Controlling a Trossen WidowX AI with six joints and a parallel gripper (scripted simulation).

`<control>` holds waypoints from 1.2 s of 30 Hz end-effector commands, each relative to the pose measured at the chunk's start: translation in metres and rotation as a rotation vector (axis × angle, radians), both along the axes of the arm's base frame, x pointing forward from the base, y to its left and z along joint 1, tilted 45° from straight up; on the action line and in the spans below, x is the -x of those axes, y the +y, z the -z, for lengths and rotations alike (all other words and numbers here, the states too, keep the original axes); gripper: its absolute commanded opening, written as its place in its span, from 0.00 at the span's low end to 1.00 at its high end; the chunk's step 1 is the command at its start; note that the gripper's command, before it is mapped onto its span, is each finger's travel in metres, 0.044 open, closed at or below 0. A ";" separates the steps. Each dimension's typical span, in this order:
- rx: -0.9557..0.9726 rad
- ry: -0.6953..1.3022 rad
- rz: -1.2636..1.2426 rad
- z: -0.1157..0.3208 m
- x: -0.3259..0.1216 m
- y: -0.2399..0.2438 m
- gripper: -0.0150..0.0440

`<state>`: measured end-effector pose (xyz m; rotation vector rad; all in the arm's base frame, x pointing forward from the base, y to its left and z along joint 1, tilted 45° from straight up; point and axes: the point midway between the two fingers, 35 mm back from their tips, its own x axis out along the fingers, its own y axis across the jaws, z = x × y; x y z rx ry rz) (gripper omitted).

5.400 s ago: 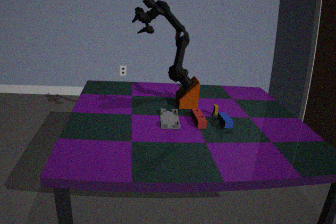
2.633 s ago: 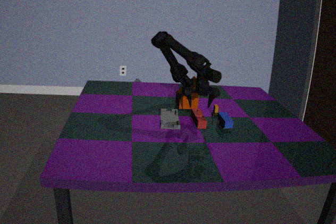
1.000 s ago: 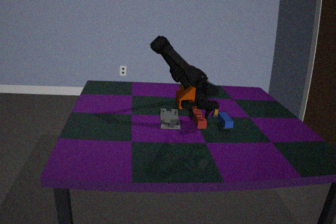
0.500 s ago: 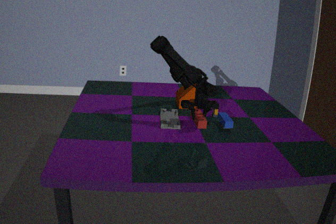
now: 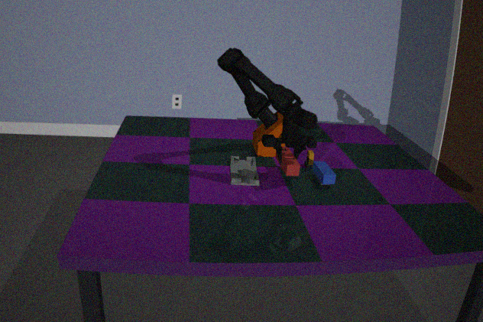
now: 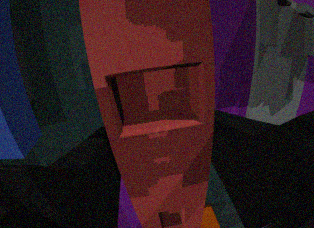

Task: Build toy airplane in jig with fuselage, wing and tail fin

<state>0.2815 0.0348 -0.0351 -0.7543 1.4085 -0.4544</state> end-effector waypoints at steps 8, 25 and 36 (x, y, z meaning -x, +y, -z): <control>-0.014 -0.011 0.001 -0.027 0.001 0.029 0.25; -0.007 -0.012 0.003 -0.067 0.015 0.062 0.25; -0.018 -0.015 0.009 -0.074 0.009 0.049 0.25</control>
